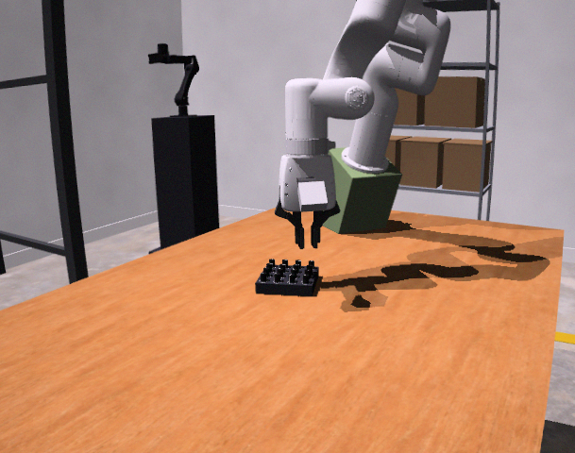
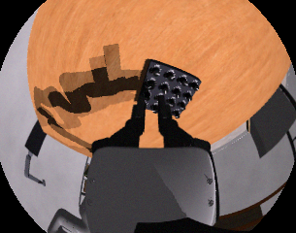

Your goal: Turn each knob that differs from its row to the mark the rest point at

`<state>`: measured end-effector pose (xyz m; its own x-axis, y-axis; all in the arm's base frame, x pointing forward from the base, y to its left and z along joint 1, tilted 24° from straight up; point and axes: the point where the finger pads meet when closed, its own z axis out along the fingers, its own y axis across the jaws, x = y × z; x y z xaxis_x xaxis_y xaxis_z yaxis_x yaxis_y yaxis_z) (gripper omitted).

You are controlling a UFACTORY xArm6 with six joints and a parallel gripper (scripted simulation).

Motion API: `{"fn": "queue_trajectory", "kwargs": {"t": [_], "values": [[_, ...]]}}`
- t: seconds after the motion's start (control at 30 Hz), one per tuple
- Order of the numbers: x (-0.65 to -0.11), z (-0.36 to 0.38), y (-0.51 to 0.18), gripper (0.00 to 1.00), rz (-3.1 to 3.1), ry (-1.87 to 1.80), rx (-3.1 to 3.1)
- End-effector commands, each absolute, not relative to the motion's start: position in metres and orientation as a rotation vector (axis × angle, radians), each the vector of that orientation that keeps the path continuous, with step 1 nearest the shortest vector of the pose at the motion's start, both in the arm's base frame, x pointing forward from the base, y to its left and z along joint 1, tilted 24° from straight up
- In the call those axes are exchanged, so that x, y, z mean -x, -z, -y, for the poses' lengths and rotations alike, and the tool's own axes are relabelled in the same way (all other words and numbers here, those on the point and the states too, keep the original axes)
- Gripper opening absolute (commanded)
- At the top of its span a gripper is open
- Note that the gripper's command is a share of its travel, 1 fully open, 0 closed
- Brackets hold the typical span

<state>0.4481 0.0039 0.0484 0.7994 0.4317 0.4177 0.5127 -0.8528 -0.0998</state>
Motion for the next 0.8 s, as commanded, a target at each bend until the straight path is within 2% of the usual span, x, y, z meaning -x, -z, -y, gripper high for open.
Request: {"fn": "queue_trajectory", "kwargs": {"t": [0.0, 0.77], "values": [[-0.4488, -0.0033, -0.0504, 0.19, 0.522, 0.511, 2.817], [-0.4485, -0.0031, -0.0510, 0.19, 0.363, 0.489, 2.827]]}}
